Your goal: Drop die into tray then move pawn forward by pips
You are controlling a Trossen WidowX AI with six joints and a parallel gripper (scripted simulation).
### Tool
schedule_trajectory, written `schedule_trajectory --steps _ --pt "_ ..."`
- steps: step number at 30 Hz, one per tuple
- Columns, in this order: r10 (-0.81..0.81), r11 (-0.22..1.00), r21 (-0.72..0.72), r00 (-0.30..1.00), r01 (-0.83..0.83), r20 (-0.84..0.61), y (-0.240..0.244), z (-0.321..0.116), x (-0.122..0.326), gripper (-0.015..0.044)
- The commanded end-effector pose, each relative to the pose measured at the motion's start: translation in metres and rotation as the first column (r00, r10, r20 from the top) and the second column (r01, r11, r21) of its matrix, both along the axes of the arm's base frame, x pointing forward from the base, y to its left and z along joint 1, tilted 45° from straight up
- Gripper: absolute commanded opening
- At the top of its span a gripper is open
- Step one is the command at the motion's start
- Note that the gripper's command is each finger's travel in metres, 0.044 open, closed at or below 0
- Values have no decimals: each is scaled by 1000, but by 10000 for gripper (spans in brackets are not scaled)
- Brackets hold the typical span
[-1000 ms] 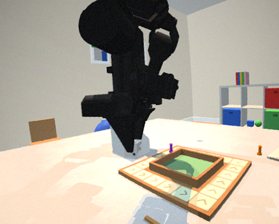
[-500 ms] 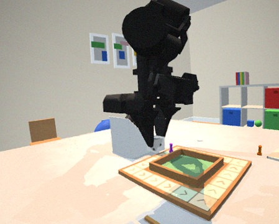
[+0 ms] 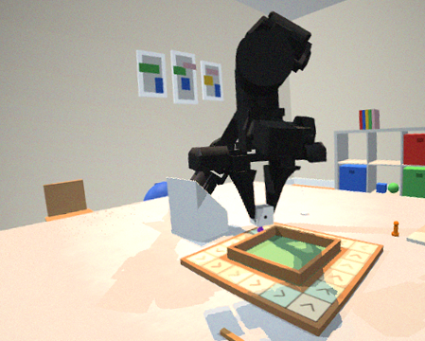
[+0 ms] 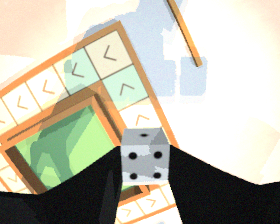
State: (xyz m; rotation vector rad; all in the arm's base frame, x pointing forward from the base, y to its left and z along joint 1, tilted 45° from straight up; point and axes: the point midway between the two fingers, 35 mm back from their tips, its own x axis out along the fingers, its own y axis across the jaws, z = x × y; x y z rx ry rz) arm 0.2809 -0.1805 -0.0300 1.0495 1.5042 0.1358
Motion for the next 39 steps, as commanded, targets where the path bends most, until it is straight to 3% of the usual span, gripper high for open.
schedule_trajectory --steps 1,16,36,39 --pt "-73 997 20 995 74 -69 12 5 0 0" --pt "-360 920 18 860 392 -362 53 28 -2 0" --pt "-587 687 -124 447 716 -676 109 52 -16 0" --pt "-590 678 -131 429 723 -683 111 52 -17 0"
